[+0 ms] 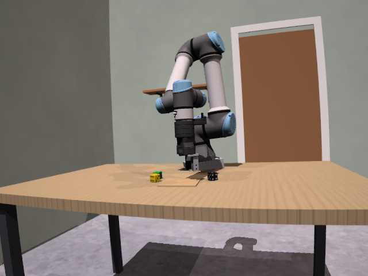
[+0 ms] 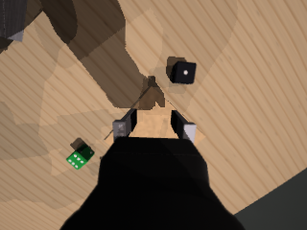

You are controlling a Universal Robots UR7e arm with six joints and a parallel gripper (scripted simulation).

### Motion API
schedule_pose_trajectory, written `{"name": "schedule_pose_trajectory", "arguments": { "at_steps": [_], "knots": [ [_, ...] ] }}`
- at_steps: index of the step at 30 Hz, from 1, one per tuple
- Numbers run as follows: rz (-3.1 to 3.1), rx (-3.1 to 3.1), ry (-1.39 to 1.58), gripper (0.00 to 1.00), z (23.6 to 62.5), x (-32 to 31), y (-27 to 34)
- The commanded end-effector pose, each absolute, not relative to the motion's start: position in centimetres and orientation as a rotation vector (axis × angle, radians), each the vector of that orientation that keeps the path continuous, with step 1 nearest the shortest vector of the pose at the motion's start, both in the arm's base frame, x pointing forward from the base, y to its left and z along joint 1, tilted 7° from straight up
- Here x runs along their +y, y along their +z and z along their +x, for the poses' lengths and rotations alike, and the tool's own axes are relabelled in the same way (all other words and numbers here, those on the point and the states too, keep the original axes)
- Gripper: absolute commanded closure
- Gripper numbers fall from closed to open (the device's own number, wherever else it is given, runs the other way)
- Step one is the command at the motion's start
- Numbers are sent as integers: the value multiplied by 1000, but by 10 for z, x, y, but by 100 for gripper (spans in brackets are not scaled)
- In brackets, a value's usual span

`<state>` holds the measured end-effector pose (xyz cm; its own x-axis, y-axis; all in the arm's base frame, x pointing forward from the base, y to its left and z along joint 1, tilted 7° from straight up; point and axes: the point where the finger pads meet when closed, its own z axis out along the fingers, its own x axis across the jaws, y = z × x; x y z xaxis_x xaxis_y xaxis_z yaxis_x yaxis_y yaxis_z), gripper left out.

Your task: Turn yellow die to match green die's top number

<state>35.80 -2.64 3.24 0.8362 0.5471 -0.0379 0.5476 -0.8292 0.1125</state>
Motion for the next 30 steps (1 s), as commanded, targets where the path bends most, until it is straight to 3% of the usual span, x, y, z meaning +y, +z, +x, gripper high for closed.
{"name": "schedule_pose_trajectory", "arguments": {
  "at_steps": [1, 30],
  "knots": [
    [2894, 864, -7, 0, 359, 0, 30],
    [2894, 864, -7, 0, 360, 52, 24]
  ]
}}
